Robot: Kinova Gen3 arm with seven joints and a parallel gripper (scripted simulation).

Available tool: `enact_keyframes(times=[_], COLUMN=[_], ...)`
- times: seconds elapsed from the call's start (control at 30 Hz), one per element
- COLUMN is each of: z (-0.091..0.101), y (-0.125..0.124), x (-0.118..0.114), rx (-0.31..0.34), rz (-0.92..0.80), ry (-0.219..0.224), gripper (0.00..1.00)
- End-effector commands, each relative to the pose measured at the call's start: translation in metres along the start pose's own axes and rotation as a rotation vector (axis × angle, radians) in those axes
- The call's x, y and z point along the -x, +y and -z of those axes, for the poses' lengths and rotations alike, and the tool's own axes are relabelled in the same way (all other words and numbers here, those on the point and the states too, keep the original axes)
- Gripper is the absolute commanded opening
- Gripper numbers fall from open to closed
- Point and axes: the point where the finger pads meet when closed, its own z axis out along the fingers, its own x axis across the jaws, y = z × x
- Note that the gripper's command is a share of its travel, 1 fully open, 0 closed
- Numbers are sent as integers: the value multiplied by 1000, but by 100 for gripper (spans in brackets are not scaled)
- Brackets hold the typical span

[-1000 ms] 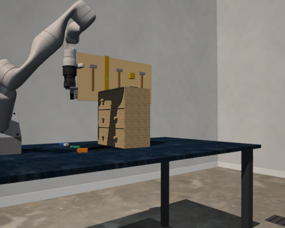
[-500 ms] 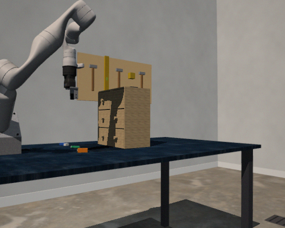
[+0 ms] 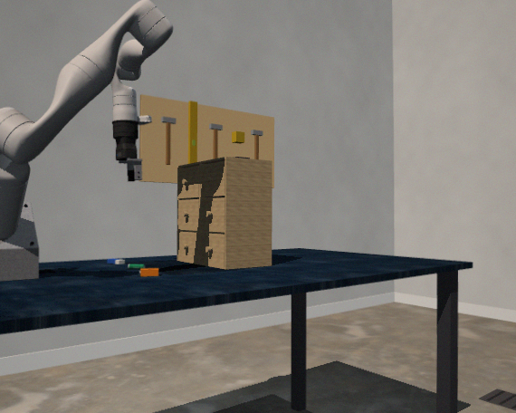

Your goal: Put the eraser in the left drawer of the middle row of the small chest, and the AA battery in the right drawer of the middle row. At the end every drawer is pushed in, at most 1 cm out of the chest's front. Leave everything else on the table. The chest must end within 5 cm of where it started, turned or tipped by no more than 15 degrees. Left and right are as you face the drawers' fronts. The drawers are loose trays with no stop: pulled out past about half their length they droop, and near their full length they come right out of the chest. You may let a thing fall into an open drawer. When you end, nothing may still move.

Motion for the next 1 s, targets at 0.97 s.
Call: enact_keyframes(times=[0.97], z=[-14], y=[-9], x=[0], rx=[-173], rz=[1], ry=[0], gripper=[100])
